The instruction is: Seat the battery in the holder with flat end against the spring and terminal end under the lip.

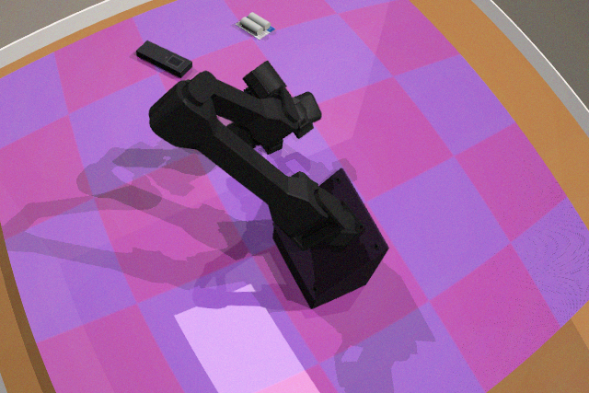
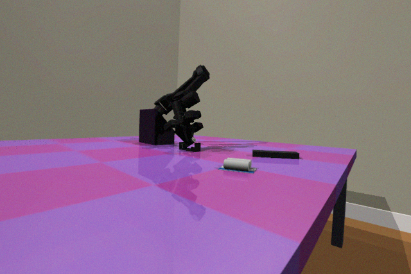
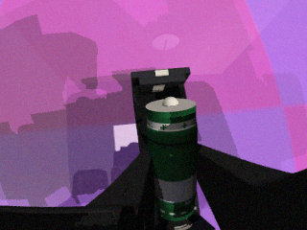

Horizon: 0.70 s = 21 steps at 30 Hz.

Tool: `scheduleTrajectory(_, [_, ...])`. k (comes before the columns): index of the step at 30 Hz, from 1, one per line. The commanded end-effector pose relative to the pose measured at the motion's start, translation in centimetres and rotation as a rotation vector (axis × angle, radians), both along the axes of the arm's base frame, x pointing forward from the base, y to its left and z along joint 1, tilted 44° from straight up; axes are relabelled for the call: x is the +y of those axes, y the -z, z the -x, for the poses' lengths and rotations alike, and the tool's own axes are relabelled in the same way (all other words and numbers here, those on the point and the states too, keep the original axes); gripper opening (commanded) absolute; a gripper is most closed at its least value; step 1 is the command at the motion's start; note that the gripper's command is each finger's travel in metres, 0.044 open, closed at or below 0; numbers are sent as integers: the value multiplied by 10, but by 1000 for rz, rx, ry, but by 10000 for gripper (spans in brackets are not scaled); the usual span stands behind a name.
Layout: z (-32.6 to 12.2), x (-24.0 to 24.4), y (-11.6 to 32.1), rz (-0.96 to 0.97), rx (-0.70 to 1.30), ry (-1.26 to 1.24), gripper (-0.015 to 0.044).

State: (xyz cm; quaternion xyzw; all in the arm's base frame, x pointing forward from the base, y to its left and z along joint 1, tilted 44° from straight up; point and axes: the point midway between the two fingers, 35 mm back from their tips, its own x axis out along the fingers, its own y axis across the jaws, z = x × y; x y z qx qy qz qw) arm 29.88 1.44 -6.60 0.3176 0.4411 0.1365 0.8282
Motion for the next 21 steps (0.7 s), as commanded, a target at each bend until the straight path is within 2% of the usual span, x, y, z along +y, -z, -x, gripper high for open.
scheduleTrajectory(1, [6,1,2,0,12,-3,78])
scheduleTrajectory(21, [-5,-3,10,19,69,-50,78])
